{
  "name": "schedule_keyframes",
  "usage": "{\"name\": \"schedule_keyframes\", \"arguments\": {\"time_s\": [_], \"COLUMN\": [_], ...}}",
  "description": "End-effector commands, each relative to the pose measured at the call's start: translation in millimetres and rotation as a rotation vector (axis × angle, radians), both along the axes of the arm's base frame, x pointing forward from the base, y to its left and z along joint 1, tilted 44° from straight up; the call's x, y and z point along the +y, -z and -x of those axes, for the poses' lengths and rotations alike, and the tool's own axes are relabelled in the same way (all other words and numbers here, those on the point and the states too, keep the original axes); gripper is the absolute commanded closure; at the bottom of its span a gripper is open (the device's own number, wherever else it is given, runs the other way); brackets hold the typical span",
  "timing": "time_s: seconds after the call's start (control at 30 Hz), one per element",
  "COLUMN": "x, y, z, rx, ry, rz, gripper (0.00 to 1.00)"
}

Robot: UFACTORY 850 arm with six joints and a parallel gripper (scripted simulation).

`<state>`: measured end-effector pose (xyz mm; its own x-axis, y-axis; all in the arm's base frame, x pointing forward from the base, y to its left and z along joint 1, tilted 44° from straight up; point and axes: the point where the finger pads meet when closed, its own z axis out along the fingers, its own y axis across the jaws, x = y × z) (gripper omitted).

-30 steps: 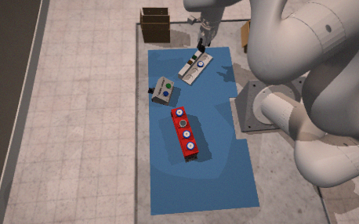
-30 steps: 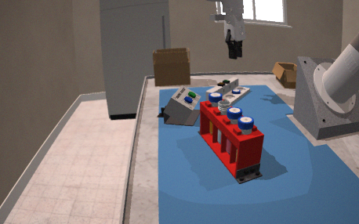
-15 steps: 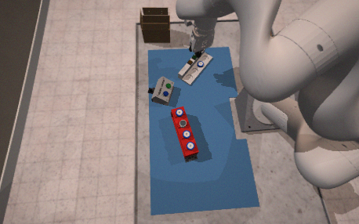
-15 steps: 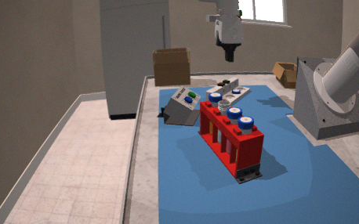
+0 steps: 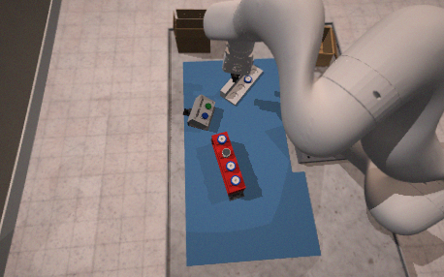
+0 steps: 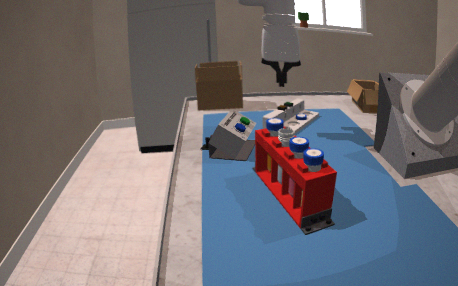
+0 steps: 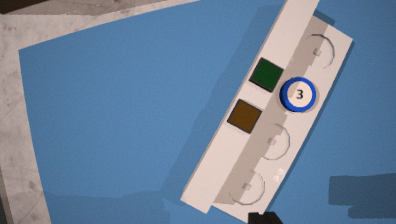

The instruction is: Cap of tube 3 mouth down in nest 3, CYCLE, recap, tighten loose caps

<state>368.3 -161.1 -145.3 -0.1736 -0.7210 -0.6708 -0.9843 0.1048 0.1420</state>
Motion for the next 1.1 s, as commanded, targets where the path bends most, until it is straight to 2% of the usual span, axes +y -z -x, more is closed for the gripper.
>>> {"name": "schedule_keyframes", "arguments": {"time_s": [0.0, 0.37, 0.43, 0.73, 1.07], "x": [21.3, 66.4, 66.4, 111.5, 116.3], "y": [-11.0, -32.4, -32.4, -53.8, -56.2], "z": [-23.3, -67.6, -67.6, -111.9, -116.8], "rx": [0.106, 0.106, 0.106, 0.106, 0.106], "ry": [0.08, 0.08, 0.08, 0.08, 0.08], "rz": [0.003, 0.003, 0.003, 0.002, 0.002], "gripper": [1.0, 1.0, 1.0, 1.0, 1.0]}}
